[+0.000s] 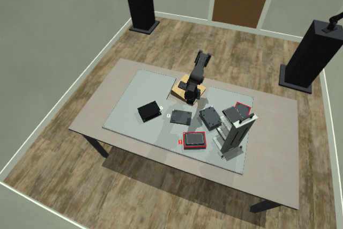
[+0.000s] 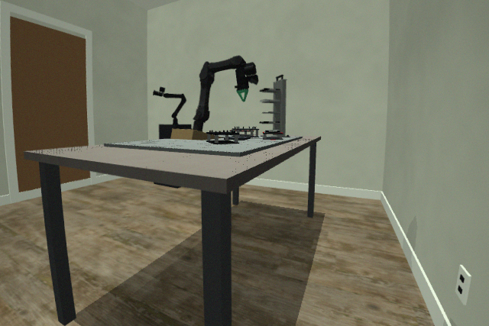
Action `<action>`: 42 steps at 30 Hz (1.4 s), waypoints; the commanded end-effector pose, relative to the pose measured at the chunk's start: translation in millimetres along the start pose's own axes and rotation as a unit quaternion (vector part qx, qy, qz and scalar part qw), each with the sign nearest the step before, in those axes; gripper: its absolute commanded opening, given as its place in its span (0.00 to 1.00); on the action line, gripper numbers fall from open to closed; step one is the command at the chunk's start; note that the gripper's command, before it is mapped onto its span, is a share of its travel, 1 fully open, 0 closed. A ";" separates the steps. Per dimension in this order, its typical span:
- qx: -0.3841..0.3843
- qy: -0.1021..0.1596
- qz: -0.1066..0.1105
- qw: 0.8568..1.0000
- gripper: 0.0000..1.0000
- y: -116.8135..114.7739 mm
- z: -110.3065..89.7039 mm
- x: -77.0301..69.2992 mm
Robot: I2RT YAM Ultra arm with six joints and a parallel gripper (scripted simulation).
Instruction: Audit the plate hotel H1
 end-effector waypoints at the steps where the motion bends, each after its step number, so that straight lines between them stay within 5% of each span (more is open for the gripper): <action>1: -0.017 -0.038 0.025 0.999 0.00 11.2 -7.2 -5.3; 8: -0.040 -0.066 0.046 0.996 0.00 20.5 -16.7 -3.9; 25: -0.107 -0.152 0.103 0.977 0.00 3.3 -27.6 0.1; 42: -0.175 -0.233 0.161 0.943 0.00 -10.2 -37.4 8.6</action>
Point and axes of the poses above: the point where the finger pads meet when closed, its own x axis out along the fingers, its own y axis across the jaws, z = x × y, the point moved 9 cm from there along -x, back along the fingers, and after that the axes turned 15 degrees about x, right-handed, at the moved point
